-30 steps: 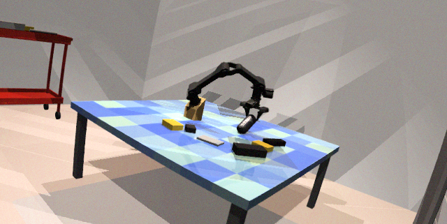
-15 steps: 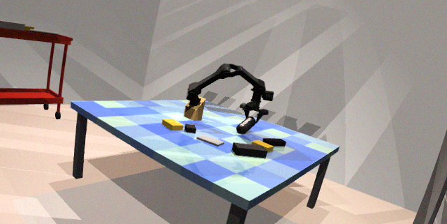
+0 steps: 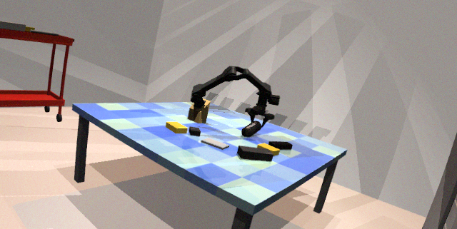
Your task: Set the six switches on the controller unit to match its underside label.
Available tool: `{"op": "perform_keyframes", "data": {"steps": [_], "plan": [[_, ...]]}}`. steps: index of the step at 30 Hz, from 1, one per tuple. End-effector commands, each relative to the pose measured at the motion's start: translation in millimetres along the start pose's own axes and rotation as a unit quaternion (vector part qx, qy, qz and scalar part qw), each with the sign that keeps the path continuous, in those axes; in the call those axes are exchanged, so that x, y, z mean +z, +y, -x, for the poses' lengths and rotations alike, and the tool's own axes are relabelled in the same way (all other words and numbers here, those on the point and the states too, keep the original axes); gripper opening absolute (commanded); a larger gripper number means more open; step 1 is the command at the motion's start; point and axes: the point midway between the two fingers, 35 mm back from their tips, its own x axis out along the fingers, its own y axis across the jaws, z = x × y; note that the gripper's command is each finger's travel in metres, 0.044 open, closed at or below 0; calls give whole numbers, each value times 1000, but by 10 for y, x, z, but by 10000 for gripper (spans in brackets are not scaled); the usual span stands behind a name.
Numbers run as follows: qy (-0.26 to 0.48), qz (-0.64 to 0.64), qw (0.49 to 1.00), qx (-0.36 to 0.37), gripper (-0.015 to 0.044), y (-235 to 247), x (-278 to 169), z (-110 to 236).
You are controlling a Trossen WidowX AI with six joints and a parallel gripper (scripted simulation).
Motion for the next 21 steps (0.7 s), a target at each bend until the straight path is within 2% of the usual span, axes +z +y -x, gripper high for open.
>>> {"op": "perform_keyframes", "data": {"steps": [1, 21], "plan": [[-5, 1, 1000, -2, 338, 0, 11, -68], [-6, 1, 1000, -2, 338, 0, -38, -220]]}}
